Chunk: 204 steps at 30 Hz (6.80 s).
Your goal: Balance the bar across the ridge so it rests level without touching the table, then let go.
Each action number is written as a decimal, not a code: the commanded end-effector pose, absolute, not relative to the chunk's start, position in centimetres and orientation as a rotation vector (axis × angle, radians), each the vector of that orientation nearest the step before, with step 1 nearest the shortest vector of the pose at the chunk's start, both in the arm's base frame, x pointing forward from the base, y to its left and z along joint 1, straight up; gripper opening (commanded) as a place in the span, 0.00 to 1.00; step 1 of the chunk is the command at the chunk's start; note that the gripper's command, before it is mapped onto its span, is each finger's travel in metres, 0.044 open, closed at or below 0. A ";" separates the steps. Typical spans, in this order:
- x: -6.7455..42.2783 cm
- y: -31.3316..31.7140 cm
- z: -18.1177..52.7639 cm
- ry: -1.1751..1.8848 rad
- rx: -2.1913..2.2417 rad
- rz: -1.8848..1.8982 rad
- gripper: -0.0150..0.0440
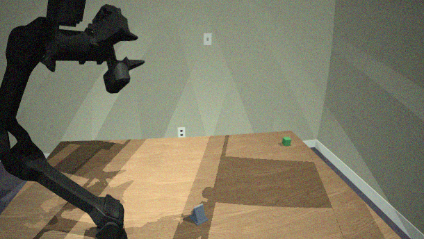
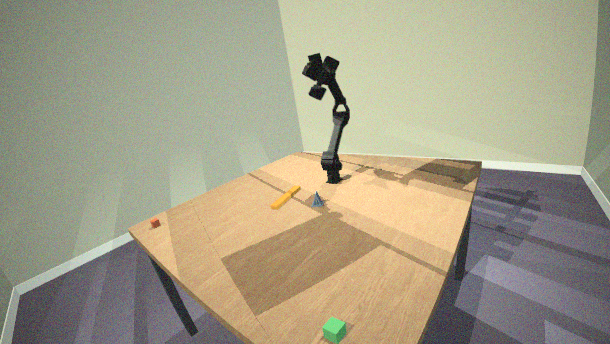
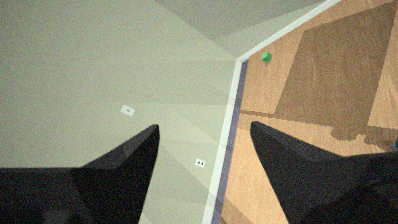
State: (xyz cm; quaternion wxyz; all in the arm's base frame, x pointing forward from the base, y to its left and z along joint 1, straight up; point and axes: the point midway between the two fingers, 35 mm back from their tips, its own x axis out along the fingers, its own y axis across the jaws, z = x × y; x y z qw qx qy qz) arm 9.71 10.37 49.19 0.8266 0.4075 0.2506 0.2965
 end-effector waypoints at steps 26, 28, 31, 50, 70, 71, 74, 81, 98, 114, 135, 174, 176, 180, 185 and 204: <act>28.1 2.0 32.1 0.875 0.327 0.149 0.79; 28.7 1.2 30.6 0.914 0.286 0.131 0.79; 29.4 0.0 28.4 0.975 0.226 0.109 0.79; 29.1 -7.5 14.8 1.424 -0.126 0.128 0.79; 28.0 -9.0 7.7 1.538 -0.196 0.178 0.79; 28.0 -9.0 7.4 1.538 -0.196 0.178 0.79; 28.0 -9.0 7.3 1.538 -0.196 0.178 0.79; 28.0 -9.0 7.1 1.538 -0.196 0.178 0.79; 28.0 -9.0 4.7 1.538 -0.196 0.178 0.79; 28.2 -9.0 4.9 1.535 -0.190 0.174 0.74; 28.4 -9.1 6.5 1.535 -0.191 0.175 0.25; 27.9 -8.7 15.4 1.539 -0.181 0.164 0.25; 28.1 -8.0 15.4 1.542 -0.138 0.124 0.25; 28.5 -6.5 15.5 1.544 -0.046 0.036 0.25; 28.9 -4.6 15.5 1.543 0.072 -0.076 0.25; 28.8 2.9 15.6 1.475 0.560 -0.541 0.25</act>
